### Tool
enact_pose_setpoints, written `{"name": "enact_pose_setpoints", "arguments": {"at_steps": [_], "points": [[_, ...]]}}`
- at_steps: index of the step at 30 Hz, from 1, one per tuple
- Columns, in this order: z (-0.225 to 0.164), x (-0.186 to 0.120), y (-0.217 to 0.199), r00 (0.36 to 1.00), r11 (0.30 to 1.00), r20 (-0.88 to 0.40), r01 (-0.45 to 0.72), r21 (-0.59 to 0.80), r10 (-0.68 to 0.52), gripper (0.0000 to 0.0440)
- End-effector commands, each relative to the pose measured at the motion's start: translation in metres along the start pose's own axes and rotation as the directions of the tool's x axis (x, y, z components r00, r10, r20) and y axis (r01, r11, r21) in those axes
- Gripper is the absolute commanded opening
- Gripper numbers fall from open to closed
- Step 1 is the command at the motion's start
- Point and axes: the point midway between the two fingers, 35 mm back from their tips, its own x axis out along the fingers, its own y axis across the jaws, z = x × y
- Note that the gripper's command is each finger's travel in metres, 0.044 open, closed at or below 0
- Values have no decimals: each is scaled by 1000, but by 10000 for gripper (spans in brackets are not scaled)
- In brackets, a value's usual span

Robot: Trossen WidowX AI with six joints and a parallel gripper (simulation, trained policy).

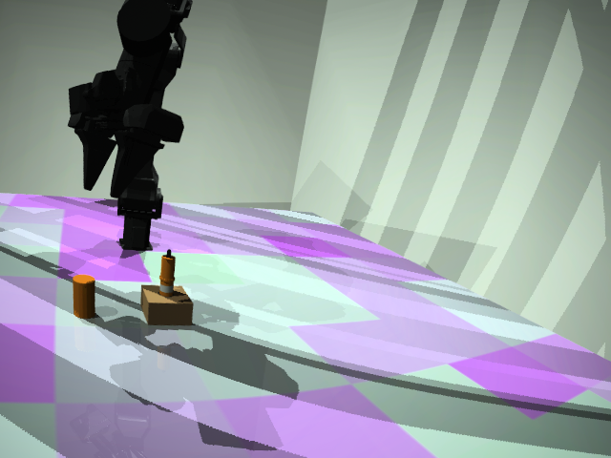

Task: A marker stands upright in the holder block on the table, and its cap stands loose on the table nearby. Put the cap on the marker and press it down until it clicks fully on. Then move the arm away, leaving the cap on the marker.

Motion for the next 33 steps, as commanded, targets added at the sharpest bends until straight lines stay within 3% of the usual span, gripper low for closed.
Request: {"name": "enact_pose_setpoints", "arguments": {"at_steps": [1, 33], "points": [[2, 8, -1, 1000, 1000, -30, 11, 19, -11, 325], [-4, 86, -21, 951, 990, -284, 137, 38, -121, 312]]}}
